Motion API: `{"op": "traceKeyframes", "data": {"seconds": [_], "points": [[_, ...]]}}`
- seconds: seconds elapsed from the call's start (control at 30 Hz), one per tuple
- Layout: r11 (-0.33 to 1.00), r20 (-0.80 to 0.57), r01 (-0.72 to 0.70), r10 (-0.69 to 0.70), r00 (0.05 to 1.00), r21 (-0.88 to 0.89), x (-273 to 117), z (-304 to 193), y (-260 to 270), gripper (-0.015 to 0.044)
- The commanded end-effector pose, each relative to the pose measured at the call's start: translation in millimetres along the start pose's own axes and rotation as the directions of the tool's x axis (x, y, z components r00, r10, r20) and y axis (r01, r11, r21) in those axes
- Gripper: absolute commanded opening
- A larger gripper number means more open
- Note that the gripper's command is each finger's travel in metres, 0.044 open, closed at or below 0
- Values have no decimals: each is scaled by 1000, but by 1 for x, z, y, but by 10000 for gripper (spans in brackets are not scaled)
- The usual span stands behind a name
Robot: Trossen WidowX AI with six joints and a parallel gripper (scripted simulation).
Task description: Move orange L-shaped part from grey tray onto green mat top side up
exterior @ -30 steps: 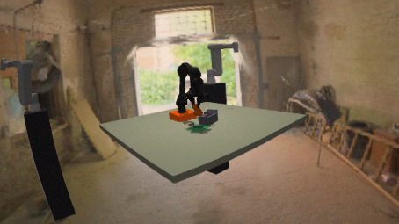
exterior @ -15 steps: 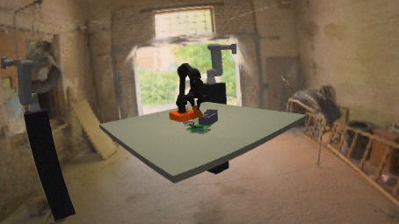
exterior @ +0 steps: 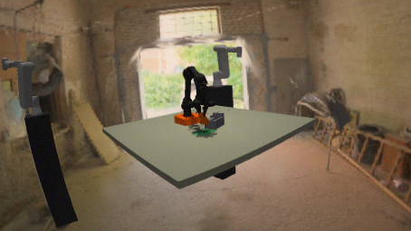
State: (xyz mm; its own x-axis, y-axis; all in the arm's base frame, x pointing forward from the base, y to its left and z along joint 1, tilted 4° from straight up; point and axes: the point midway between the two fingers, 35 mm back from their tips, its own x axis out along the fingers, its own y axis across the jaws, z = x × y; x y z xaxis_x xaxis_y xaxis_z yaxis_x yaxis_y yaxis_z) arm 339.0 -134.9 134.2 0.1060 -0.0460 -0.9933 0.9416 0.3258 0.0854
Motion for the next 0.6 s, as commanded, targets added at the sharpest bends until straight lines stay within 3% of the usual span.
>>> {"op": "traceKeyframes", "data": {"seconds": [0.0, 0.57], "points": [[1000, -6, -1, 1, 1000, -6, 7, -1, 0, 0], [1000, -6, -1, 1, 1000, -6, 33, -2, 0, 0]]}}
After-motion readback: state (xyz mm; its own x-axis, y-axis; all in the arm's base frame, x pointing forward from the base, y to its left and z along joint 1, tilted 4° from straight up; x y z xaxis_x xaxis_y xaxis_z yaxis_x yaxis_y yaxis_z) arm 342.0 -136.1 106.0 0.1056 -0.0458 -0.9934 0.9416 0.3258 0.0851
